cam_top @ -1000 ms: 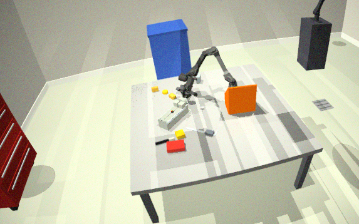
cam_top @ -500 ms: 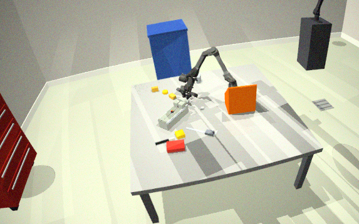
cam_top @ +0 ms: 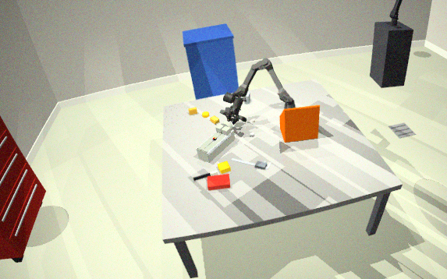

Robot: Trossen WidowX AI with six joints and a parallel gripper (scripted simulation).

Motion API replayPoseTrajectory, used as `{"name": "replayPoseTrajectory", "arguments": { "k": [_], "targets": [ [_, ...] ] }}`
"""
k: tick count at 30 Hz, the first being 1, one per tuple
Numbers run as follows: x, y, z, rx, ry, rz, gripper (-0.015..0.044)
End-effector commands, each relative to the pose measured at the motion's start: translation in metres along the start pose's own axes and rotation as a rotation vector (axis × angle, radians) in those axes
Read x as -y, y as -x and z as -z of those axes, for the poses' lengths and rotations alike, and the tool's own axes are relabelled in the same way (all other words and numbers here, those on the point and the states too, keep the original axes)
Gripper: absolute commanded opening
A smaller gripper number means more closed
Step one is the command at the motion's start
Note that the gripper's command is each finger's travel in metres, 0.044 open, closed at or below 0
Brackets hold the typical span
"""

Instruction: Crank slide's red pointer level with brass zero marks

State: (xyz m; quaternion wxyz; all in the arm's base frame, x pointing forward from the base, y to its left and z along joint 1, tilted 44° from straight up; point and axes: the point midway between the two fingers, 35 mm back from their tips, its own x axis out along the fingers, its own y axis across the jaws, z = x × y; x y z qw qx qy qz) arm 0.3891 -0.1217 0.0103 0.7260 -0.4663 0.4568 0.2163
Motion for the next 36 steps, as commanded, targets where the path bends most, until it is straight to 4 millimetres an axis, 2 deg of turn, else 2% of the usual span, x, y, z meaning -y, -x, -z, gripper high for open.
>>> {"name": "replayPoseTrajectory", "arguments": {
  "k": [1, 36],
  "targets": [
    [-0.0054, -0.0058, 0.0056, -0.013, -0.001, -0.013, 0.0],
    [-0.0087, -0.0078, 0.0074, -0.013, -0.001, -0.013, 0.0]
  ]
}}
